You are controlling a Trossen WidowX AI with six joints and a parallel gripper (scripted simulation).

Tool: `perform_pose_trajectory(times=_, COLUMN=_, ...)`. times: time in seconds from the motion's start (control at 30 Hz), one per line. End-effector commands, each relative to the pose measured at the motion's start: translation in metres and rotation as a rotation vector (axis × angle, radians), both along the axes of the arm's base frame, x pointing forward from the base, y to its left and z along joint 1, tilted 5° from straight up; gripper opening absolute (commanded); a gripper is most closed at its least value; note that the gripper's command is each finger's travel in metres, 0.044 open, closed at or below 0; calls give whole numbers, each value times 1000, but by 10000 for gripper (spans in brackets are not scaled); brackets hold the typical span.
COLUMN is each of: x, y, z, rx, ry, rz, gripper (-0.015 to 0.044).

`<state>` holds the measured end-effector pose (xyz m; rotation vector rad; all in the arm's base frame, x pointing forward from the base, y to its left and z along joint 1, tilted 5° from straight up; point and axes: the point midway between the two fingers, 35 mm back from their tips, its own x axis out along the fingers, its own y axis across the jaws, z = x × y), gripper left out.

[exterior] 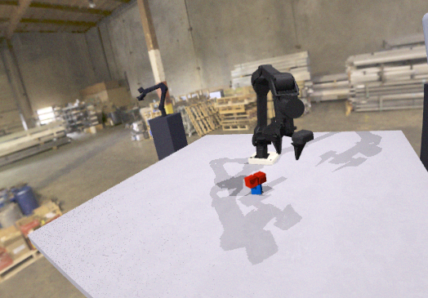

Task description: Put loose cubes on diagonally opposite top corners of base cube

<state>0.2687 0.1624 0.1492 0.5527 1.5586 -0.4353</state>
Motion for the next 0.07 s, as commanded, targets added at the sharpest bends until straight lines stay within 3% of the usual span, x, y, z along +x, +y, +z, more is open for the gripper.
perform_pose_trajectory(times=0.0, x=-2, y=2, z=2, rx=3, ry=0, rz=-19, gripper=400)
perform_pose_trajectory(times=0.03, x=-2, y=2, z=2, rx=3, ry=0, rz=-19, gripper=400)
